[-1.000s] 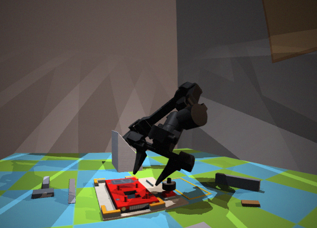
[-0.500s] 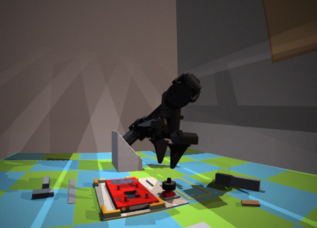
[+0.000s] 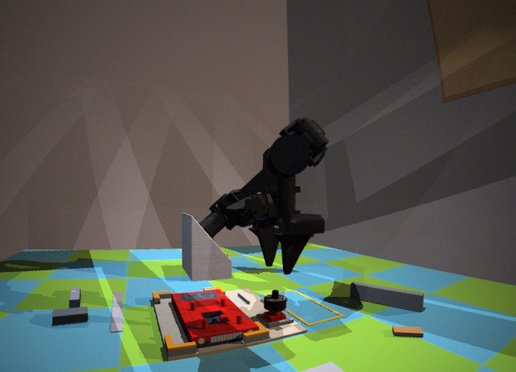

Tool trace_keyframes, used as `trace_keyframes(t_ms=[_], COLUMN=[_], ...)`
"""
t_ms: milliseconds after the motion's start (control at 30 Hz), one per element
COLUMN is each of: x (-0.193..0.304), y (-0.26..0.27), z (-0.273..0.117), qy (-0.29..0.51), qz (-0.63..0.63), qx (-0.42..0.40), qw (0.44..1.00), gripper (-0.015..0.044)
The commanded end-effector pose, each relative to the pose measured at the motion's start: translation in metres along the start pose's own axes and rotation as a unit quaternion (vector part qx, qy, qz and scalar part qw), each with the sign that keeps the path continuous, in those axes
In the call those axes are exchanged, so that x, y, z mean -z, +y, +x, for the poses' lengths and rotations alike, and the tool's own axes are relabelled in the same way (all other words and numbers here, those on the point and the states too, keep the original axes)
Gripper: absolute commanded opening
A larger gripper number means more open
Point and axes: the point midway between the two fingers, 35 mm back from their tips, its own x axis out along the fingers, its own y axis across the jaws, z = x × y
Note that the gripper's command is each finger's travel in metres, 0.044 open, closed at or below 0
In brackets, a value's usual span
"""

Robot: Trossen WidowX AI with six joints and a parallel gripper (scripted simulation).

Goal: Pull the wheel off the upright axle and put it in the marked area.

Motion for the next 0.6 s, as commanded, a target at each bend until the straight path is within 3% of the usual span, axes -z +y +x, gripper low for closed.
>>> trace_keyframes(t_ms=[0,267,433,567], x=[0.0,0.001,0.002,0.003], y=[-0.002,-0.007,-0.008,-0.007], z=[0.02,0.06,0.065,0.061], qy=[0.003,0.005,0.006,0.003], qz=[0.005,0.005,0.005,0.001], qx=[0.004,0.004,0.004,0.006], qw=[1.0,1.0,1.0,1.0], gripper=[0.03,0.03,0.03,0.0195])
